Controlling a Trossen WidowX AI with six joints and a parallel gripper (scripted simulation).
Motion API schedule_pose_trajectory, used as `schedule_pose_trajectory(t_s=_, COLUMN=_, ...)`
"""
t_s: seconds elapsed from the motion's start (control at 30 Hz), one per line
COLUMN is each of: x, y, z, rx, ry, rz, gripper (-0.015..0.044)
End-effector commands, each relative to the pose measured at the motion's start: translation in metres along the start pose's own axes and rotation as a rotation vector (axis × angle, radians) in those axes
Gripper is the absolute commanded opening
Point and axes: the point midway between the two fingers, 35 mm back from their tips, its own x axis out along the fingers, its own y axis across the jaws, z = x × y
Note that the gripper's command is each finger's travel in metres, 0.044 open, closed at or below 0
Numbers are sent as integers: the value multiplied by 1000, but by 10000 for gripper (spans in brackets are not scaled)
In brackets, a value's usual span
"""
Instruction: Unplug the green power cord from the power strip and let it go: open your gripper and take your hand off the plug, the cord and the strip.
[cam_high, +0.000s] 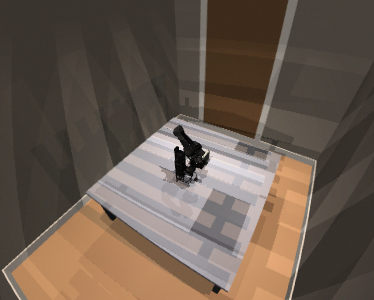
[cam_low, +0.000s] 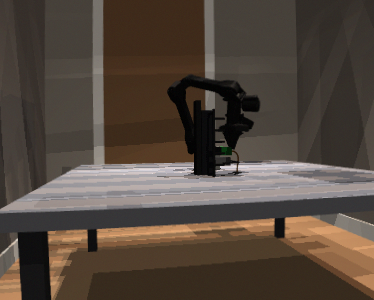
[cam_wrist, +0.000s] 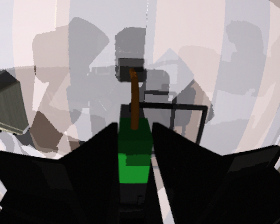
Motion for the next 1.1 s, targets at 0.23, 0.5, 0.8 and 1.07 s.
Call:
schedule_pose_trajectory(t_s=0.23, x=-3, y=0, z=19, rx=19, ry=-54, rz=8, gripper=79)
schedule_pose_trajectory(t_s=0.5, x=-3, y=0, z=19, rx=19, ry=-54, rz=8, gripper=160)
schedule_pose_trajectory(t_s=0.8, x=-13, y=1, z=19, rx=3, ry=-64, rz=-9, gripper=160)
schedule_pose_trajectory(t_s=1.07, x=-13, y=1, z=12, rx=3, ry=-63, rz=-9, gripper=160)
